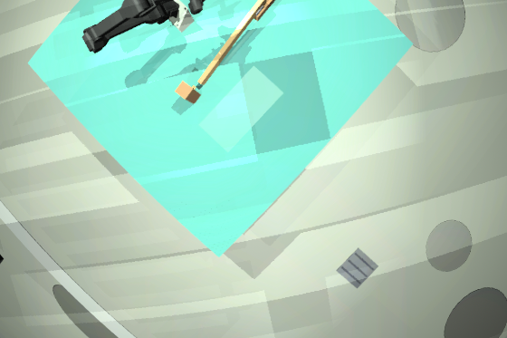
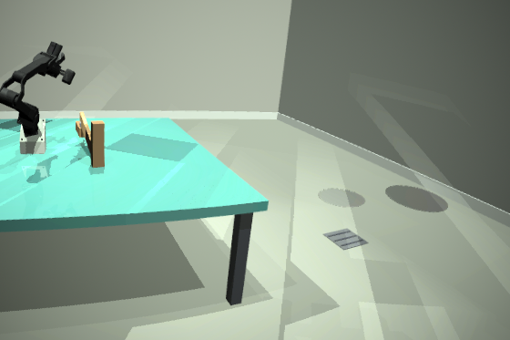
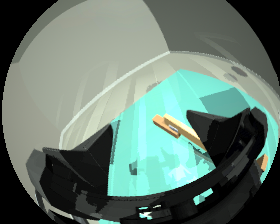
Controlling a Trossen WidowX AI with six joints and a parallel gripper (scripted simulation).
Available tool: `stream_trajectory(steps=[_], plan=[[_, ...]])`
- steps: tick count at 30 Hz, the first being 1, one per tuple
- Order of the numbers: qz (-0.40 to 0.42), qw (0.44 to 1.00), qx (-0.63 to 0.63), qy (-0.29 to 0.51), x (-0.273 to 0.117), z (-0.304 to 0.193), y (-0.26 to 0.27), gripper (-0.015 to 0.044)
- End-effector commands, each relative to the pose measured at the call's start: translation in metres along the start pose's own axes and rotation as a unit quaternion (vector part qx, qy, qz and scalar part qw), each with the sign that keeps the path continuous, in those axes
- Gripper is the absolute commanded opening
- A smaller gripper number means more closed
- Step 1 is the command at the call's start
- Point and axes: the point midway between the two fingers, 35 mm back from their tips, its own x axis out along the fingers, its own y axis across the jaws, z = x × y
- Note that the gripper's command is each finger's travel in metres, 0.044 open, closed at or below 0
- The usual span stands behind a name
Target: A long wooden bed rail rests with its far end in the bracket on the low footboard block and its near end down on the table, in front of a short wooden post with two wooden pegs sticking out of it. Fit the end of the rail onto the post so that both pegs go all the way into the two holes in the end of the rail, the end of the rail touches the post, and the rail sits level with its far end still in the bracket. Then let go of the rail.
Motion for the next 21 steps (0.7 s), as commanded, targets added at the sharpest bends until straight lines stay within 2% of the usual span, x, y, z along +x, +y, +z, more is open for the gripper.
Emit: stream_trajectory(steps=[1, 5, 9, 14, 18, 21], plan=[[-0.091, 0.989, -0.061, 0.101, 0.012, -0.017, -0.065, 0.0440], [-0.138, 0.957, -0.121, 0.225, 0.014, -0.046, -0.127, 0.0440], [-0.139, 0.915, -0.171, 0.339, 0.007, -0.076, -0.174, 0.0440], [-0.084, 0.848, -0.229, 0.470, -0.007, -0.116, -0.227, 0.0440], [0.002, 0.776, -0.283, 0.563, -0.026, -0.149, -0.262, 0.0440], [0.035, 0.751, -0.300, 0.587, -0.036, -0.160, -0.271, 0.0440]])
